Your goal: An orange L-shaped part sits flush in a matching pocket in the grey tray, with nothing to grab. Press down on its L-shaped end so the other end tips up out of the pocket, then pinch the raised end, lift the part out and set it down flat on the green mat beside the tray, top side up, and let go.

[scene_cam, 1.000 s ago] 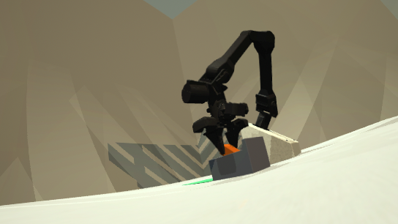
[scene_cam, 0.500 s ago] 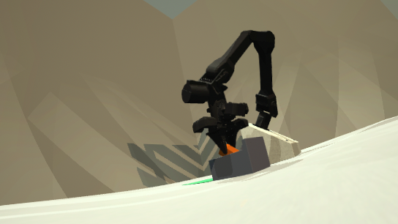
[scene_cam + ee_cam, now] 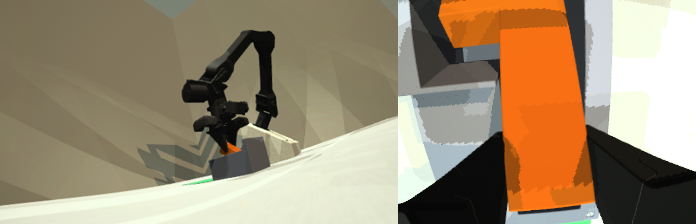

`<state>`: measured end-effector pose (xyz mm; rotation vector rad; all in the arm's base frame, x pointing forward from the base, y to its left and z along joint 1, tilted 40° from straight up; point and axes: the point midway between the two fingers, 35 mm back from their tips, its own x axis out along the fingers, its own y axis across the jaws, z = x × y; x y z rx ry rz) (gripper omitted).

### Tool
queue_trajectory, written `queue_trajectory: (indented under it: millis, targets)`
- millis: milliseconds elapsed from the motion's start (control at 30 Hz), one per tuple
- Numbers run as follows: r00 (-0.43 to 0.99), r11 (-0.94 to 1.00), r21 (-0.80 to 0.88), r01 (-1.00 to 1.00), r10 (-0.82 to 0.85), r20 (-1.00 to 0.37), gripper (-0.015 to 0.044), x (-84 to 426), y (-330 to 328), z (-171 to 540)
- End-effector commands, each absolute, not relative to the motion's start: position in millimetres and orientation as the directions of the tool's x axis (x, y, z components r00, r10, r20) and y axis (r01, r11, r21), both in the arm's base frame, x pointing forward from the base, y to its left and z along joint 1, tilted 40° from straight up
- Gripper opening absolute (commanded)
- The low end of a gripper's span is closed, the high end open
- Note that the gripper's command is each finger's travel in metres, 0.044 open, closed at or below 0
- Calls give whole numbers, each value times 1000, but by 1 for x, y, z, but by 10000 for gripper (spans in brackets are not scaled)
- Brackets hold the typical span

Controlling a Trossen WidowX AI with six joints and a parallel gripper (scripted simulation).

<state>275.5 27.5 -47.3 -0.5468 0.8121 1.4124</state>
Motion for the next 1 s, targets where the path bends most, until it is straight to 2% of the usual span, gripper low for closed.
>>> queue_trajectory:
  millis: [0, 967]
  targets:
    - [-22, 113, 121, -986, 638, -769, 0, 278, 22, -42]
    - [-24, 114, 125, -986, 639, -769, 0, 278, -8, -7]
